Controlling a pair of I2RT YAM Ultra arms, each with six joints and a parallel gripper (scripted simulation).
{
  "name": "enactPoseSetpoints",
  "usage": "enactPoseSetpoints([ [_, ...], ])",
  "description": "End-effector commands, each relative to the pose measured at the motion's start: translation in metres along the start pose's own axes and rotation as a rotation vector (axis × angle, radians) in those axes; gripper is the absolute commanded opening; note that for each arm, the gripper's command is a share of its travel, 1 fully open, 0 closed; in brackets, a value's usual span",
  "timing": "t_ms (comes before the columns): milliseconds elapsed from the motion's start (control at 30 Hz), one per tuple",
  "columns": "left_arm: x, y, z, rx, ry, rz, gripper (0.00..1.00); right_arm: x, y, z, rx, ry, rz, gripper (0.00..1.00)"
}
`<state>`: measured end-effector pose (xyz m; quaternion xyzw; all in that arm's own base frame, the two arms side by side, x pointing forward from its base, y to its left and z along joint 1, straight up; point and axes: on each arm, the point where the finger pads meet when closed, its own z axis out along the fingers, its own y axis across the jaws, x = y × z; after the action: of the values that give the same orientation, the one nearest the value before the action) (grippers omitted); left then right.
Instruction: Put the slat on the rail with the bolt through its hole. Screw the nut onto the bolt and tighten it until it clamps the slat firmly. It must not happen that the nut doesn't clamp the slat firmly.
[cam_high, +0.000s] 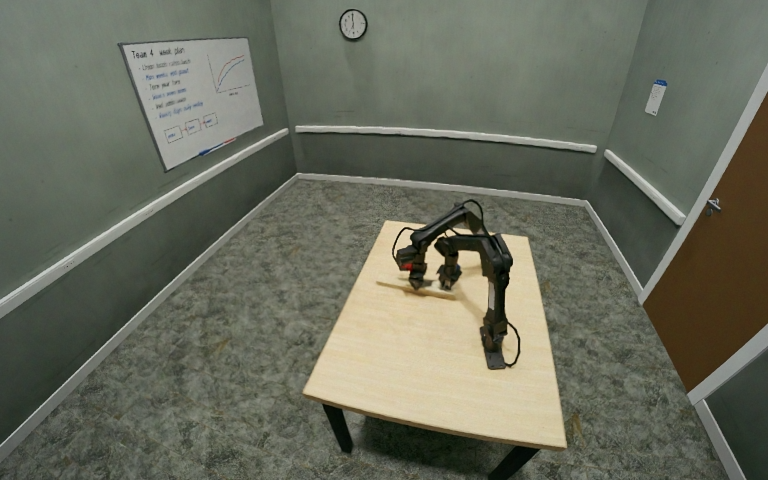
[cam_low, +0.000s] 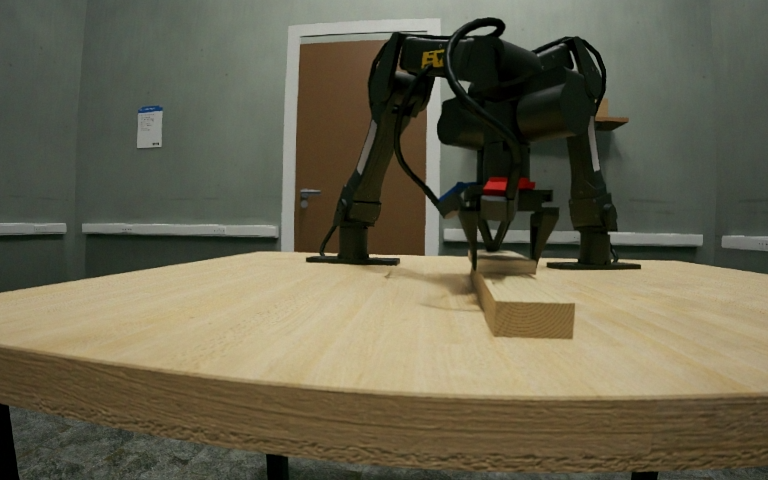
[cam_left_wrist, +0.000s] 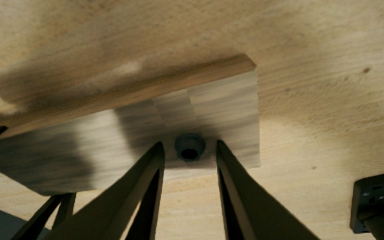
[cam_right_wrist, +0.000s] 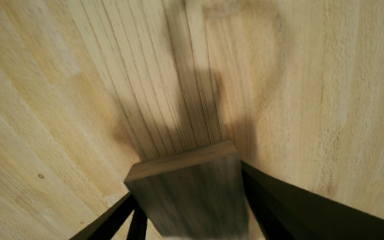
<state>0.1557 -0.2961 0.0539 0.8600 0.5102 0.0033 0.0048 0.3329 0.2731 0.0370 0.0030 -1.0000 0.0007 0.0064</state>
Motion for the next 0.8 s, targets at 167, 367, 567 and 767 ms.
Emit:
enactPoseSetpoints([
  [167, -0.0037, 0.0008, -0.0075, 0.001, -0.005, -0.516, 0.34, -0.0017, 0.0013, -0.005, -0.008, -0.012, 0.001, 0.72],
  [367, -0.0037, 0.0008, -0.0078, 0.004, -0.003, -0.8, 0.34, -0.0017, 0.0013, -0.005, -0.008, -0.012, 0.001, 0.72],
  [567, -0.0035, 0.0009, -0.008, 0.005, 0.001, -1.057, 0.34, -0.0017, 0.0013, -0.005, -0.008, -0.012, 0.001, 0.72],
  [767, -0.0038, 0.0008, -0.0085, 0.007, 0.004, -1.341, 0.34, -0.0017, 0.0013, -0.005, -0.008, -0.012, 0.001, 0.72],
])
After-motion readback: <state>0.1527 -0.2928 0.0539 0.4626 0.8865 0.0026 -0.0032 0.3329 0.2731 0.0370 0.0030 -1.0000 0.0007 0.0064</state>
